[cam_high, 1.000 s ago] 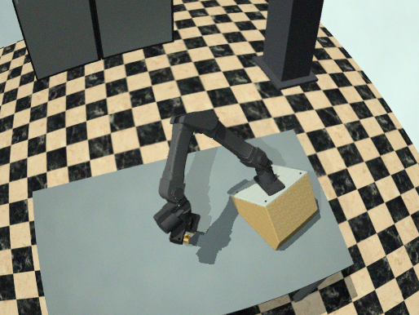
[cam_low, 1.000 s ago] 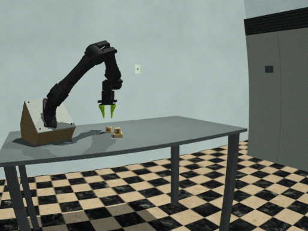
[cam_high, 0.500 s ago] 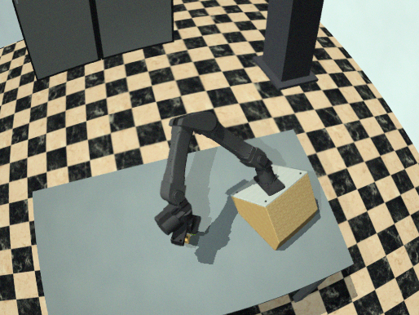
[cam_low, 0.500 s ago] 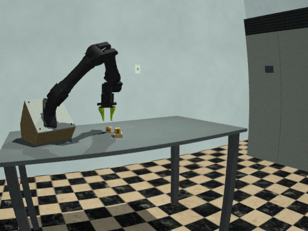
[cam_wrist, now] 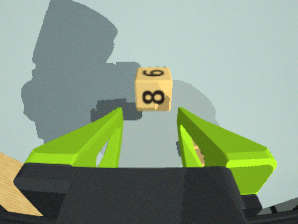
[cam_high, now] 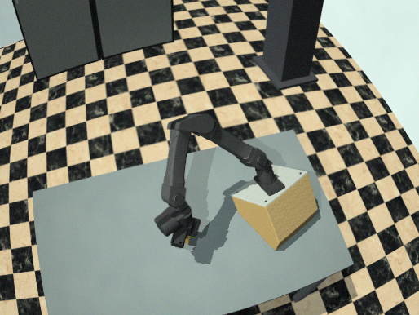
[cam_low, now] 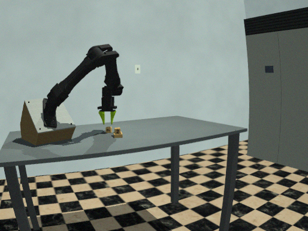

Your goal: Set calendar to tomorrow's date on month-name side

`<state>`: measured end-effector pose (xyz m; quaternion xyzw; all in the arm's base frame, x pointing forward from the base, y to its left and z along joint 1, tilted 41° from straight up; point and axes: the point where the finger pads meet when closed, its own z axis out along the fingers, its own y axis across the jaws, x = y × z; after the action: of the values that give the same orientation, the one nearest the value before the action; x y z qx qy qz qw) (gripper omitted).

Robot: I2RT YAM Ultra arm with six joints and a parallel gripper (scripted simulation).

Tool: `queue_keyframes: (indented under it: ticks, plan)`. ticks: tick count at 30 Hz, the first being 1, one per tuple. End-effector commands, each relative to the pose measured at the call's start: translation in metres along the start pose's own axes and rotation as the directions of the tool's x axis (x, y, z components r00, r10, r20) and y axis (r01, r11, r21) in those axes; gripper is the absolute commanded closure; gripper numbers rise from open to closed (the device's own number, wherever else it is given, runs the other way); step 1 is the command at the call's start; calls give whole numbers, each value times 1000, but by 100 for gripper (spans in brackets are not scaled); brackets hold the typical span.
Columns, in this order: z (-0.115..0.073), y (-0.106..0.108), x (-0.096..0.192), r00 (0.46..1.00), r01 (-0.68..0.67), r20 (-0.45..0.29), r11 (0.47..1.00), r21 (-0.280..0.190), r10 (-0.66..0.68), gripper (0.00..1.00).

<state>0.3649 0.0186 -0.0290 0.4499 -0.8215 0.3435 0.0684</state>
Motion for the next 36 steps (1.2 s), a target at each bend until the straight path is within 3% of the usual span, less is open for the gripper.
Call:
queue_keyframes:
  ticks: [1, 5, 9, 12, 36]
  plan:
    - [-3, 1, -7, 999, 17, 29, 1000, 21, -18, 55]
    - [-6, -6, -12, 999, 1, 48, 1000, 31, -3, 55]
    - [9, 4, -6, 1000, 22, 16, 1000, 9, -22, 55]
    - [-1, -6, -10, 999, 1, 46, 1000, 31, -2, 55]
    - [3, -1, -9, 999, 15, 35, 1000, 23, -15, 55]
